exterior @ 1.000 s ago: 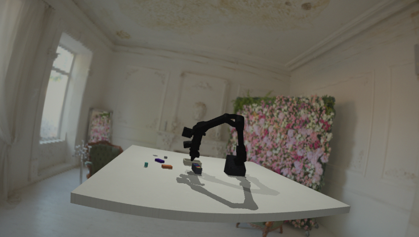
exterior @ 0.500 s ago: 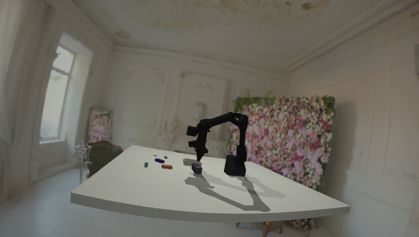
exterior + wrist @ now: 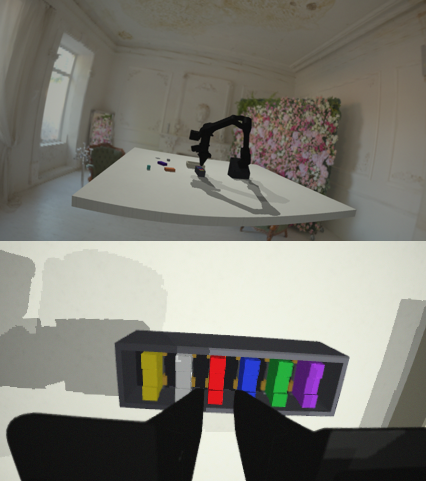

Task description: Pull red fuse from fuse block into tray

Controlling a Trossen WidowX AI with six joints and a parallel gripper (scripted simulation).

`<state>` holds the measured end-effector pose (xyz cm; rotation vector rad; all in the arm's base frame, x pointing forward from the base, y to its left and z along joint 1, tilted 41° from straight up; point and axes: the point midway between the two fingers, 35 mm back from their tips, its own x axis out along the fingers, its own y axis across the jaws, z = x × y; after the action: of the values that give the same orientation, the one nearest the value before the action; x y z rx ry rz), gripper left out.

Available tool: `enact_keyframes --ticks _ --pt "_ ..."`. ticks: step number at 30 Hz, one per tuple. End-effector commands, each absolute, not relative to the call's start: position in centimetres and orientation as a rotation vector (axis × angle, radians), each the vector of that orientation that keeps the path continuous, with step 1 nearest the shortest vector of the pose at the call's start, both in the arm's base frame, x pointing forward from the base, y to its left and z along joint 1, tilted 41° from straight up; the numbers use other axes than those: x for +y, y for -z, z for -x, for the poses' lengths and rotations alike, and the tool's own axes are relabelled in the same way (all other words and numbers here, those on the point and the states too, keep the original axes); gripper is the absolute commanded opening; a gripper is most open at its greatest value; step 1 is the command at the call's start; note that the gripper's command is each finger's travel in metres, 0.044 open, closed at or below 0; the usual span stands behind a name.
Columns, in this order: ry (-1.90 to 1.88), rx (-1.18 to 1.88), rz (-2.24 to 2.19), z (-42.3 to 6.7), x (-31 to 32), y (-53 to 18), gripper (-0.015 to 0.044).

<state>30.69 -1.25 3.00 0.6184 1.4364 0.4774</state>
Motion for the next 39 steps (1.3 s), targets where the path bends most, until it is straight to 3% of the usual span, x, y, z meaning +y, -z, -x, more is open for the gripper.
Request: enact_keyframes --ticks 1,34,39 --pt "-0.476 1.436 -0.629 -30.7 -0.9 -2.7 0.0074" --pt "-0.477 1.436 -0.629 -30.9 0.5 -1.0 0.0074" --pt "-0.479 1.437 -0.620 -30.8 0.4 -1.1 0.0041"
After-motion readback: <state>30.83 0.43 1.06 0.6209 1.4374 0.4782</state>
